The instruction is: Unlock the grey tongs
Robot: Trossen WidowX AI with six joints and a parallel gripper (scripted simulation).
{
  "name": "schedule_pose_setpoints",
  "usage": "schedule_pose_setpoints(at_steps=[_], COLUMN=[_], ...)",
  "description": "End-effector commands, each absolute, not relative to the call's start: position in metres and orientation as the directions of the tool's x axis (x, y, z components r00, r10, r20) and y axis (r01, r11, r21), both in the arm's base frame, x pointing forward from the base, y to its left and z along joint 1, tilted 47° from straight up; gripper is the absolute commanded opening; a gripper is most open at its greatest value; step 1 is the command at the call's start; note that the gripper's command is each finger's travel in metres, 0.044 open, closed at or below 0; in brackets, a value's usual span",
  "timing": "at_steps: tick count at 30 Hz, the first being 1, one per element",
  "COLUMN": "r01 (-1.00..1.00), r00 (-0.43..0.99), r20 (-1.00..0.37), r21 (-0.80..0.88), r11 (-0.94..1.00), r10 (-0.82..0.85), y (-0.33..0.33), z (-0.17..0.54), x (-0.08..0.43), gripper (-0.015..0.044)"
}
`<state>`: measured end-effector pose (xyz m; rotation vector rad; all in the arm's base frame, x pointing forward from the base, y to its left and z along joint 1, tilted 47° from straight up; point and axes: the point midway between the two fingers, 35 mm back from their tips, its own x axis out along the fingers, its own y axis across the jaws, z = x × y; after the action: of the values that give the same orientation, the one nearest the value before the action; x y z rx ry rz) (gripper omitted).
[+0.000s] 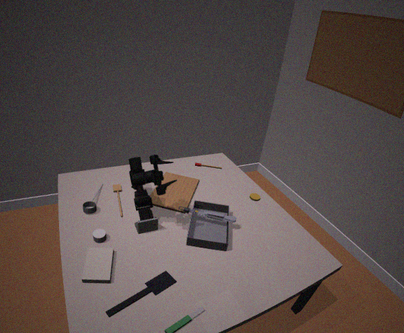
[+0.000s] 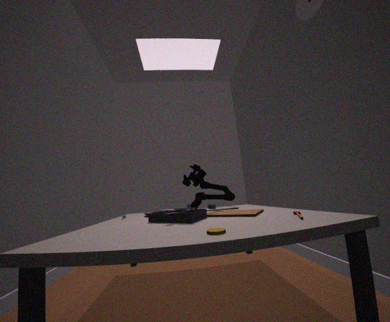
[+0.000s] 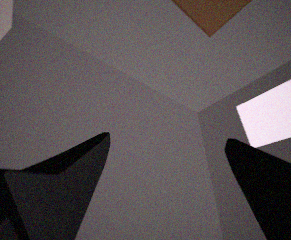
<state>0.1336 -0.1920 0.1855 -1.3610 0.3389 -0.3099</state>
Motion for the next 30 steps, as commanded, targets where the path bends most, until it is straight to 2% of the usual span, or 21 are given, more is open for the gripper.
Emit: schedule_pose_setpoints(at_steps=[1,4,6,7,10,14,18,19,21,25,28,30], r01=[0.023,0.034,0.065,0.084,0.070,0.100,0.128,0.138,0.158,0.241,0.343,0.430], r00=[0.912,0.912,0.918,0.922,0.917,0.913,0.908,0.898,0.897,0.878,0.846,0.816], r20=[-0.059,-0.075,-0.099,-0.117,-0.169,-0.231,-0.318,-0.338,-0.369,-0.469,-0.532,-0.567], r21=[-0.981,-0.966,-0.918,-0.870,-0.824,-0.673,-0.411,-0.396,-0.245,0.255,0.584,0.727], r11=[0.193,0.257,0.391,0.486,0.563,0.733,0.902,0.908,0.956,0.937,0.735,0.535], r10=[-0.406,-0.403,-0.385,-0.369,-0.362,-0.337,-0.274,-0.284,-0.243,-0.098,0.028,0.114], y=[-0.192,-0.195,-0.198,-0.199,-0.207,-0.215,-0.220,-0.227,-0.226,-0.219,-0.210,-0.201], z=[0.185,0.182,0.180,0.177,0.166,0.155,0.142,0.139,0.133,0.109,0.091,0.080], x=[0.134,0.138,0.142,0.145,0.154,0.165,0.183,0.188,0.194,0.212,0.225,0.233], gripper=[0.0374,0.0295,0.0260,0.0260,0.0260,0.0260,0.0260,0.0260,0.0260,0.0260,0.0260,0.0260])
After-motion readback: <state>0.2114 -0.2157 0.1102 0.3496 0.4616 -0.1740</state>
